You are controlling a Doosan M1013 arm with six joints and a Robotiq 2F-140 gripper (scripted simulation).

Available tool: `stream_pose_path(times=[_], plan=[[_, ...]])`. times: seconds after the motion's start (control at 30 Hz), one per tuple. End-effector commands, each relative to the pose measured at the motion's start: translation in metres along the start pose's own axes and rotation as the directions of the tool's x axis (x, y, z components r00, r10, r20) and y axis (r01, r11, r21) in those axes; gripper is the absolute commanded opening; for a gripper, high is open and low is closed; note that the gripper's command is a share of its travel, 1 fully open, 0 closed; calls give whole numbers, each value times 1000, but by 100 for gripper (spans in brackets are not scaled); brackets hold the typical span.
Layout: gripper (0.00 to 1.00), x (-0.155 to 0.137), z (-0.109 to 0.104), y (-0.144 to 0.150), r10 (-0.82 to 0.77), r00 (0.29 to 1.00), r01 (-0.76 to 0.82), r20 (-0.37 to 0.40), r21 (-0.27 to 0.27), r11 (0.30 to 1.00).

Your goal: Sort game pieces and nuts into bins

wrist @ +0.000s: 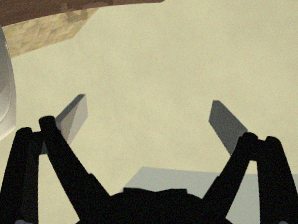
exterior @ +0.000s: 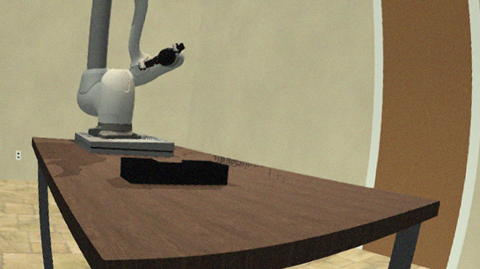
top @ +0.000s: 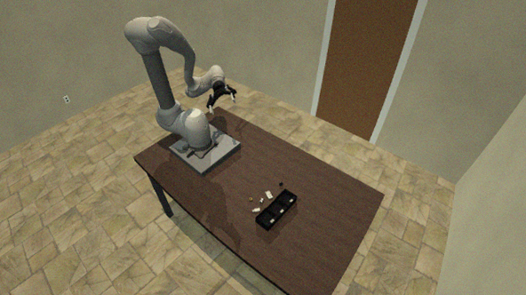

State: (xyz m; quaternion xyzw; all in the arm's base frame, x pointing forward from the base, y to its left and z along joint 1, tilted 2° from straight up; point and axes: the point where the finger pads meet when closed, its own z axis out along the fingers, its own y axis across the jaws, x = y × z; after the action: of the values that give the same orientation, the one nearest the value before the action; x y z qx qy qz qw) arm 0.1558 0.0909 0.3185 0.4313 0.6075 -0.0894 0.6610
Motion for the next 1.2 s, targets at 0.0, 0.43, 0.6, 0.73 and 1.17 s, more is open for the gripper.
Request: stream_pose_path(times=[0.0, 0.43, 0.6, 0.73, 1.17], plan=[[100, 0, 0, 0, 0, 1000, 0, 0, 0, 1000], [100, 0, 0, 0, 0, 1000, 0, 0, 0, 1000], [5, 14, 2, -8, 0, 1000, 0, 0, 0, 1000], [5, 43, 7, -24, 0, 1000, 0, 0, 0, 1000], [5, 123, 20, -68, 0, 1000, 0, 0, 0, 1000]])
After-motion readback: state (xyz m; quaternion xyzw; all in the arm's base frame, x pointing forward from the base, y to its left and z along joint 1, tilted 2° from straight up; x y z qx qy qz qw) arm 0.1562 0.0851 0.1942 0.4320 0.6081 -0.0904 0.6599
